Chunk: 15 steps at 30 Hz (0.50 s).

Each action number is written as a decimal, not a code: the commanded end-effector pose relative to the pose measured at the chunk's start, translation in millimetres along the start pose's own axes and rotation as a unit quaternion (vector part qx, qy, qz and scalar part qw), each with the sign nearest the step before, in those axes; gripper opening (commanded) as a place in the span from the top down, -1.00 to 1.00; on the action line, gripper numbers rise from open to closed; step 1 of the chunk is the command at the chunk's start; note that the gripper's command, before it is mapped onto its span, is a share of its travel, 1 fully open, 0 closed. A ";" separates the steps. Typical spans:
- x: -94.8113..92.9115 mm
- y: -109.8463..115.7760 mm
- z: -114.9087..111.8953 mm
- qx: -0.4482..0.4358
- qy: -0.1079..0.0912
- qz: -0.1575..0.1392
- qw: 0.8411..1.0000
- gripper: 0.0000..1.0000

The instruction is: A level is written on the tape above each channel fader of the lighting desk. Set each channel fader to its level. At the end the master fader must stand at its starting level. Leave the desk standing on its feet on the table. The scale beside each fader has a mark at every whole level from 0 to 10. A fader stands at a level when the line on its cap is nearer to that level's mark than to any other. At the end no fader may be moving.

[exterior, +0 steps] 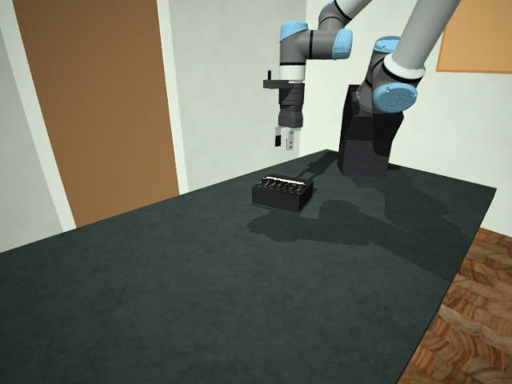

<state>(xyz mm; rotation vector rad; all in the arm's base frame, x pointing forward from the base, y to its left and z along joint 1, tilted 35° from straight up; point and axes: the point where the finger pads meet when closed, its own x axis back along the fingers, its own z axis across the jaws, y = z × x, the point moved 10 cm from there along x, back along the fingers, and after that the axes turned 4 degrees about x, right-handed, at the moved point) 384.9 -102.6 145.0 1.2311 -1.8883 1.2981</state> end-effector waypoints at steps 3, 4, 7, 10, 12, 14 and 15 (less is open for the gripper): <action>-1.6 -2.9 2.6 -0.048 0.001 0.004 0.999 -1.00; -2.0 -3.4 3.1 -0.058 0.000 0.004 0.998 -1.00; -3.3 -5.0 4.9 -0.092 0.000 0.006 0.996 -1.00; -4.8 -6.6 6.8 -0.129 -0.002 0.009 0.992 -1.00; -5.9 -7.7 8.2 -0.156 -0.002 0.011 0.988 -1.00; -7.0 -8.8 9.6 -0.185 -0.004 0.012 0.983 -1.00; -7.7 -9.3 10.3 -0.200 -0.004 0.013 0.980 -1.00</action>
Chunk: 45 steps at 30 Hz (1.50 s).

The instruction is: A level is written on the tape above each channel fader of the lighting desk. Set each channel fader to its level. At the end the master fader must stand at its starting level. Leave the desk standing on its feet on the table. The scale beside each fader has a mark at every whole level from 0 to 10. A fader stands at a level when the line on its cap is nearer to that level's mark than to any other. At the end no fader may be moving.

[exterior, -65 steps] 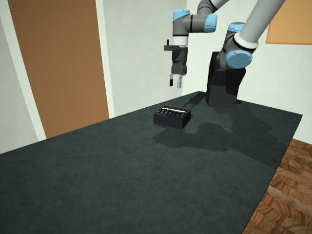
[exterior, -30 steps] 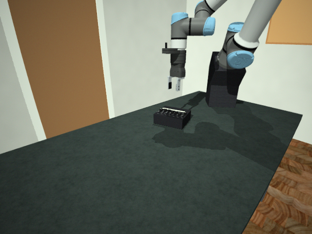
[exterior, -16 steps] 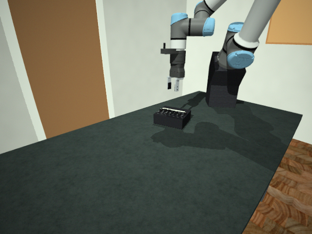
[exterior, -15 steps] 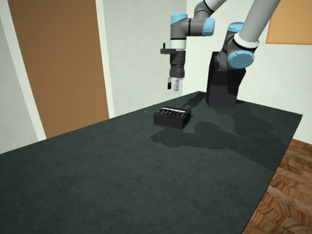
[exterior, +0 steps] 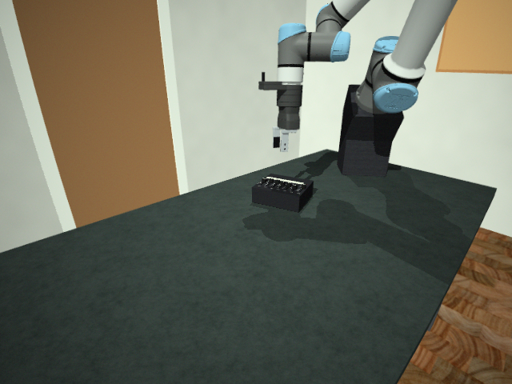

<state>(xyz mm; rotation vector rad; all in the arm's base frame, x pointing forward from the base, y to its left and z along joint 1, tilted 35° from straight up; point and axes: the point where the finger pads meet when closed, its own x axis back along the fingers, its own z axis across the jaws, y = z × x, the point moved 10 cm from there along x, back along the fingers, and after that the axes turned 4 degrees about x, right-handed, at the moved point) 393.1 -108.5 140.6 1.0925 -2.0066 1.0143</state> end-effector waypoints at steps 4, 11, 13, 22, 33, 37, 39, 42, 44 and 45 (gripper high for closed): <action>-4.8 -5.7 3.4 -0.118 0.000 0.008 0.993 -1.00; -9.4 -9.2 6.7 -0.221 -0.006 0.014 0.975 -1.00; -11.2 -10.1 7.7 -0.257 -0.009 0.015 0.966 -1.00; -17.9 -12.4 10.4 -0.386 -0.019 0.019 0.922 -1.00; -29.9 -12.8 10.9 -0.578 -0.039 0.017 0.815 -1.00; -34.5 -12.3 9.8 -0.640 -0.046 0.015 0.767 -1.00; -34.5 -12.3 9.8 -0.640 -0.046 0.015 0.767 -1.00; -37.9 -11.8 8.5 -0.682 -0.051 0.012 0.729 -1.00; -40.1 -11.4 7.5 -0.708 -0.054 0.010 0.704 -1.00; -41.2 -11.2 6.9 -0.721 -0.055 0.009 0.691 -1.00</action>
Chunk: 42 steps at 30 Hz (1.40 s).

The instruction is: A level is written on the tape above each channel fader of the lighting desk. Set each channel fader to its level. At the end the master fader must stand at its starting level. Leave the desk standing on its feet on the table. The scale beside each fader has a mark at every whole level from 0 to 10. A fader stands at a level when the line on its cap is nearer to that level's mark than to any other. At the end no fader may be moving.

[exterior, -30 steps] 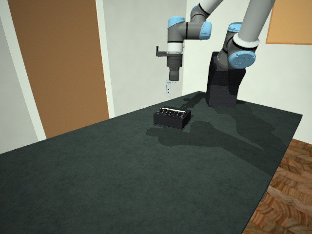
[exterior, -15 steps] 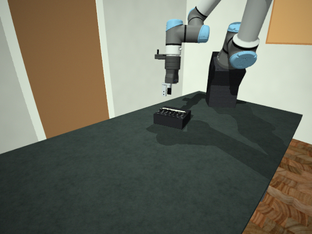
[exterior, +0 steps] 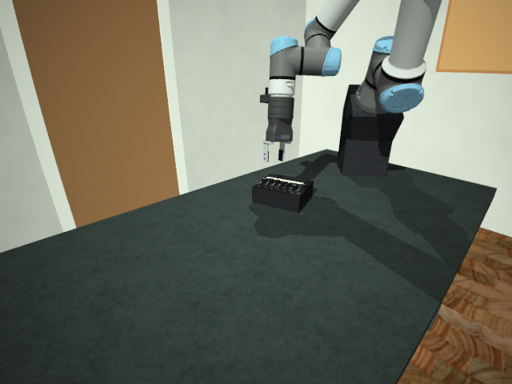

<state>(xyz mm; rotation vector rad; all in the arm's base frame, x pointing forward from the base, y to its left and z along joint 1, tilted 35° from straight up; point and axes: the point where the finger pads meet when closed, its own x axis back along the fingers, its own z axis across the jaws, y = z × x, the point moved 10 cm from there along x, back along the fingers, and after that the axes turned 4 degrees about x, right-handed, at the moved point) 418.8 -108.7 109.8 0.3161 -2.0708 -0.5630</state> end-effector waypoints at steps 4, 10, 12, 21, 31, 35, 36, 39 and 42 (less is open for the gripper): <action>-9.5 6.7 1.9 -0.161 -0.014 0.006 0.987 -1.00; -14.6 9.9 2.7 -0.237 -0.018 0.000 0.971 -1.00; -15.5 10.5 2.8 -0.250 -0.018 -0.001 0.968 -1.00; -22.6 16.2 3.6 -0.354 -0.021 -0.011 0.935 -1.00; -26.9 20.1 3.8 -0.412 -0.022 -0.017 0.911 -1.00; -28.2 21.4 3.8 -0.431 -0.022 -0.019 0.902 -1.00; -28.5 21.7 3.8 -0.435 -0.022 -0.020 0.900 -1.00; -29.2 22.3 3.8 -0.444 -0.022 -0.021 0.896 -1.00; -29.6 22.8 3.8 -0.449 -0.022 -0.021 0.893 -1.00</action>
